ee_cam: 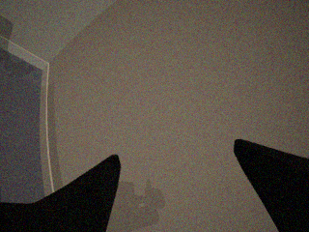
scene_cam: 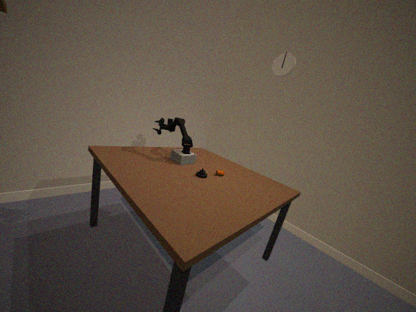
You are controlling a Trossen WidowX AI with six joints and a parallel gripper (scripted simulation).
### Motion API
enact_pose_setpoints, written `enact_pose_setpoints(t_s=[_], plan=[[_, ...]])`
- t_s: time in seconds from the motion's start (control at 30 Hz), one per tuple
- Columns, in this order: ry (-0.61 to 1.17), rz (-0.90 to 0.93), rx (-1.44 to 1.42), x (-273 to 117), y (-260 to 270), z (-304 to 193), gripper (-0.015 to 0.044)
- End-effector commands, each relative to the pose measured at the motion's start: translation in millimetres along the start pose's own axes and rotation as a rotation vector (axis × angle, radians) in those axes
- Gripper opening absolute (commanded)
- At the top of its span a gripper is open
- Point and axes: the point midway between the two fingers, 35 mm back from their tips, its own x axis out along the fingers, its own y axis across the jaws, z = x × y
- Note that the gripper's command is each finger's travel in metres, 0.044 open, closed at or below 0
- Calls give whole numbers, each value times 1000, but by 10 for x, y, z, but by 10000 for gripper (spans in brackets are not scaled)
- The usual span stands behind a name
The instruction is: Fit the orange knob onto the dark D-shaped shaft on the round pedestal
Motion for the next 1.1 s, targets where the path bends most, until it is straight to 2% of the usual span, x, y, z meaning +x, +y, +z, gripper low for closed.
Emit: enact_pose_setpoints(t_s=[0.0, 0.1, 0.17, 0.27, 0.57, 0.83, 1.07], plan=[[11, -3, 6, -38, -16, -36, 426], [157, -42, 83, -577, -212, -478, 440], [195, -53, 104, -725, -257, -582, 440], [296, -86, 160, -1152, -365, -848, 440], [642, -226, 358, -2827, -581, -1492, 440], [963, -367, 542, -4411, -478, -1681, 440], [1253, -494, 729, -5768, -155, -1486, 440]])
